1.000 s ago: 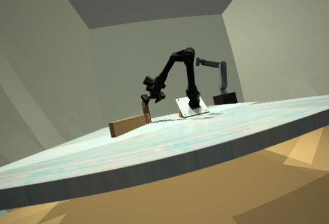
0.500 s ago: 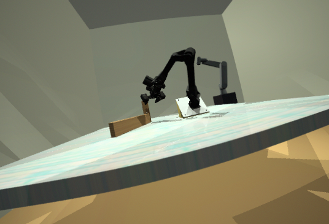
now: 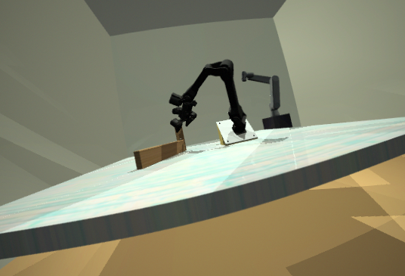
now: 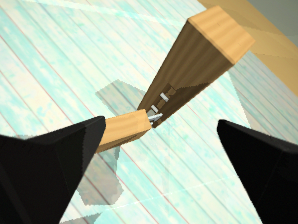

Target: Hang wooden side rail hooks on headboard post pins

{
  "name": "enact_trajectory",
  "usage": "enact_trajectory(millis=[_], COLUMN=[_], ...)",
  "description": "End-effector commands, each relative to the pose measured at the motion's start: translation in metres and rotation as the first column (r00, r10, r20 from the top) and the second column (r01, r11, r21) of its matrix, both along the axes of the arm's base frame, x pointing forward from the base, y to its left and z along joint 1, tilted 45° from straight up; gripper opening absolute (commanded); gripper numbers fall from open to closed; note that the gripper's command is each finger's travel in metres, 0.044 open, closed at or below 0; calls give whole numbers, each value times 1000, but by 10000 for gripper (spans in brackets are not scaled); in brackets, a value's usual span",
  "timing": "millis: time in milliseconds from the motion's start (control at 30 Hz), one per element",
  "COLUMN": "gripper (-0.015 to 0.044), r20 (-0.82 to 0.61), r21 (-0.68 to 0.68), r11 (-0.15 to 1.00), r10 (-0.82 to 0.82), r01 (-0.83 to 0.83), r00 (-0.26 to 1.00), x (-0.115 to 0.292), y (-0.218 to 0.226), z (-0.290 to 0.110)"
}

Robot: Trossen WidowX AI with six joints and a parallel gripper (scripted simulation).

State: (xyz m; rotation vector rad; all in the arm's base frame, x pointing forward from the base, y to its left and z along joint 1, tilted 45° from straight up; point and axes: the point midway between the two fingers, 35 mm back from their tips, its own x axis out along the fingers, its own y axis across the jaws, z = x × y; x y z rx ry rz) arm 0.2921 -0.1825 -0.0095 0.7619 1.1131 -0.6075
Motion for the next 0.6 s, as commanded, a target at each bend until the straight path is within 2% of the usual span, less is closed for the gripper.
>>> enact_trajectory(millis=[0,133,300,433,567], gripper=[440,440,440,440,440], r20=[-45,-33,50,145,238], r21=[39,75,86,41,-60], r11=[940,790,510,253,4], r10=[341,612,856,956,971], r01=[-340,-609,-856,-967,-998], r00=[939,790,515,256,-11], x=[14,23,34,41,48], y=[2,2,3,5,6], z=[-3,-1,3,9,16])
